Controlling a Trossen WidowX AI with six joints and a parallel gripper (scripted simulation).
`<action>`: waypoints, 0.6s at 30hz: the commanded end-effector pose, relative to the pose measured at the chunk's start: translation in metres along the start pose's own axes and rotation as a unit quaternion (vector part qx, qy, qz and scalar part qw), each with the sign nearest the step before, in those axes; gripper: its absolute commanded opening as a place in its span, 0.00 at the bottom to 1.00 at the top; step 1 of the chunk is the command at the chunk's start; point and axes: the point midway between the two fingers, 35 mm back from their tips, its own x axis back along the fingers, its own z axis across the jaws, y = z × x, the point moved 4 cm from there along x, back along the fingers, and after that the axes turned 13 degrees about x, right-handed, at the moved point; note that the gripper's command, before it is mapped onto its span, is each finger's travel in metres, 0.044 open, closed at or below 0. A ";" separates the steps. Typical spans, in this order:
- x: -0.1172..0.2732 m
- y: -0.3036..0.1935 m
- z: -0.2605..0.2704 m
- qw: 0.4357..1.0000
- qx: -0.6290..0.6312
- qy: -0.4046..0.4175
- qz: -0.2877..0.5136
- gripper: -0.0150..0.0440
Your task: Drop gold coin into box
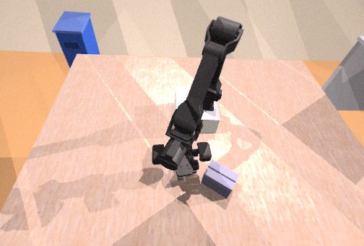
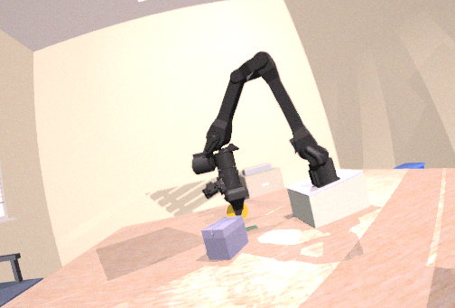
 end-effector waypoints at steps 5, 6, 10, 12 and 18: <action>0.021 0.001 -0.001 1.000 0.005 -0.003 -0.001 0.25; 0.023 0.001 -0.001 1.000 0.005 -0.003 0.000 0.25; 0.033 0.000 -0.001 1.000 0.007 -0.002 0.001 0.25; 0.038 -0.001 -0.001 1.000 0.007 -0.002 0.002 0.25; 0.054 -0.003 0.000 1.000 0.010 -0.002 0.004 0.25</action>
